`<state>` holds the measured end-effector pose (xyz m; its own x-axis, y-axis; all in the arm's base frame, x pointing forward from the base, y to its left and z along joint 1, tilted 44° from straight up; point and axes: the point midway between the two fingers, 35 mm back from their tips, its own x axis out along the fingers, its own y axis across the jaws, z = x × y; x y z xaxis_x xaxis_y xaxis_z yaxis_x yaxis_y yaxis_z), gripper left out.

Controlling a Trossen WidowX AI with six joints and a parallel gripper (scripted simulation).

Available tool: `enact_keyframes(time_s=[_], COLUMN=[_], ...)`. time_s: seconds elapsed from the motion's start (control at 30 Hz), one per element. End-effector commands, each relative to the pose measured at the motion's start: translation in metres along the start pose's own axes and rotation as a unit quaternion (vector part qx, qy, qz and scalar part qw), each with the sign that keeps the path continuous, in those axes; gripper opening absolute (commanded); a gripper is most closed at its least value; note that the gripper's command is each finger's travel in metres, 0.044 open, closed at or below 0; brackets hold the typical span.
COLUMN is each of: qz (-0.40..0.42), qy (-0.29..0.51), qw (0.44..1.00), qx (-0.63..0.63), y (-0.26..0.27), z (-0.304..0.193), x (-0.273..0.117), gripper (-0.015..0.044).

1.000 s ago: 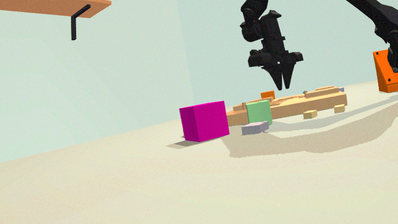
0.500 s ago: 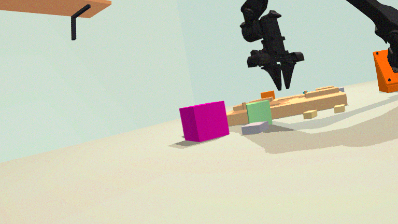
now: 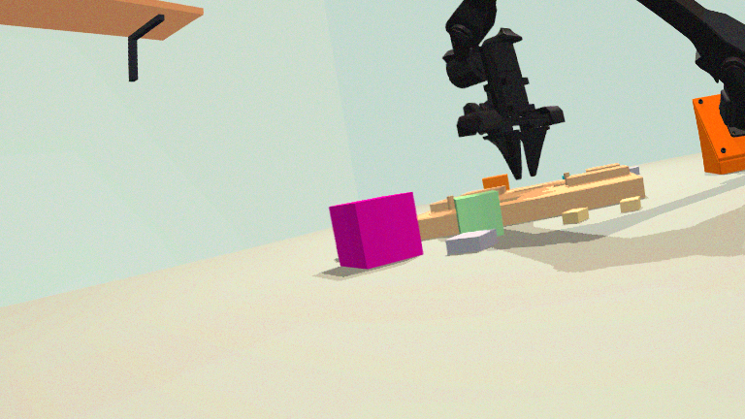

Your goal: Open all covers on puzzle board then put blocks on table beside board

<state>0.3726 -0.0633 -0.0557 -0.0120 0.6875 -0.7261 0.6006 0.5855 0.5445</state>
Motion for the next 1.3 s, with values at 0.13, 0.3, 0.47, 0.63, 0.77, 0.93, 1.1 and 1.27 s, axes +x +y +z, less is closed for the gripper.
enact_keyframes(time_s=[0.13,0.3,0.47,0.63,0.77,0.93,1.1,1.27], qz=[0.002,0.002,0.002,0.002,0.002,0.002,0.0,0.0], qy=[0.002,0.002,0.002,0.002,0.002,0.002,0.001,0.001], qw=[1.0,1.0,1.0,1.0,1.0,1.0,1.0,1.0], qx=[0.003,0.003,0.003,0.003,0.003,0.003,0.0,0.0], y=[0.0,-0.001,-0.001,-0.001,0.0,0.0,0.0,0.0], z=[-0.001,-0.001,-0.001,-0.001,-0.001,-0.001,-0.001,-0.001], x=[0.009,0.014,0.014,0.017,0.02,0.025,0.023,0.023], gripper=[0.0144,0.0144,0.0144,0.0144,0.0144,0.0144,0.013,0.0097])
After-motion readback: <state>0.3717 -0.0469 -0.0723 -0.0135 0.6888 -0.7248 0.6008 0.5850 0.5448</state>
